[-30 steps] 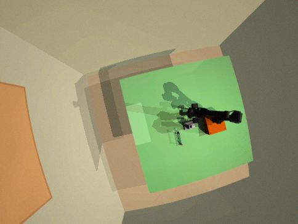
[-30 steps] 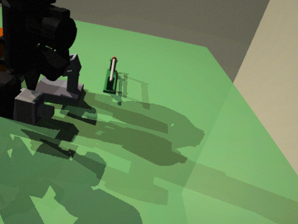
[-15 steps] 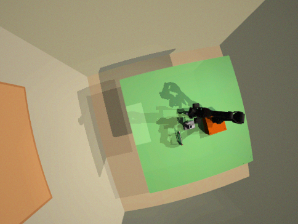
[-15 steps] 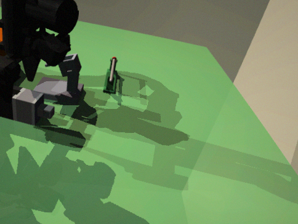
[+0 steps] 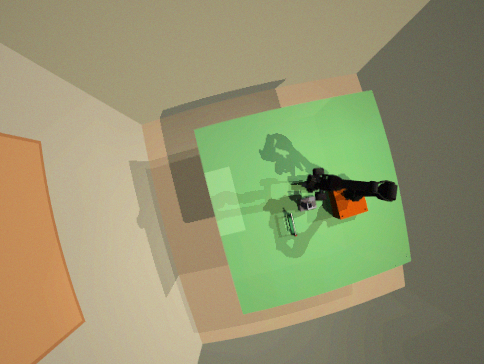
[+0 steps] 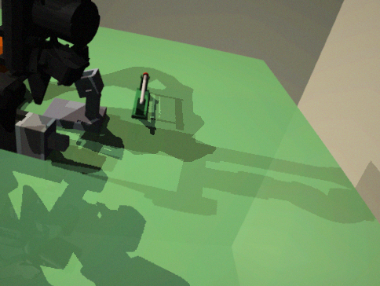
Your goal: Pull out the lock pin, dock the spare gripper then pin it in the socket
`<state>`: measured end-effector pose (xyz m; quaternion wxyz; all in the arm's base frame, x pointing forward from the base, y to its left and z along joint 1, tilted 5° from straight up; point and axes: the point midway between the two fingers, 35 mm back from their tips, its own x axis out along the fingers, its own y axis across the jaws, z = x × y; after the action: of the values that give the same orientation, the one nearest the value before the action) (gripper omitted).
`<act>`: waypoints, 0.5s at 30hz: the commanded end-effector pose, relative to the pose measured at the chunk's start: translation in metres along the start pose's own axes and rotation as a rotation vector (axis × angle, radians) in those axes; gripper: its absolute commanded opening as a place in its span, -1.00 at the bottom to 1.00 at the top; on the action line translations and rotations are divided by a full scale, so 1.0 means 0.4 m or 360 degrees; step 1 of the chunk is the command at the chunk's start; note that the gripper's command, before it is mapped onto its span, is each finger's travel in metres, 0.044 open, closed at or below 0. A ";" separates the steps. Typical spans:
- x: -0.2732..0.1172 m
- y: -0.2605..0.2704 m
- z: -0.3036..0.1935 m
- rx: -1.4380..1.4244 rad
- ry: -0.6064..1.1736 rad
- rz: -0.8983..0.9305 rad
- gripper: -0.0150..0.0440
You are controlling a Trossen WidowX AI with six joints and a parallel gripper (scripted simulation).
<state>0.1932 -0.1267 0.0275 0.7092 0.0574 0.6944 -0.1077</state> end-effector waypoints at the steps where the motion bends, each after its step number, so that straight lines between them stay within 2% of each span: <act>1: -0.010 -0.001 0.002 0.0000 -0.0003 -0.0001 1.00; 9: -0.140 0.002 -0.003 0.0000 -0.0001 0.0000 1.00; 12: -0.151 0.002 -0.004 0.0000 -0.0001 0.0000 1.00; 15: -0.139 0.000 0.001 0.0017 -0.0148 0.0019 1.00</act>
<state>0.1950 -0.1242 0.0833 0.7217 0.0550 0.6809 -0.1116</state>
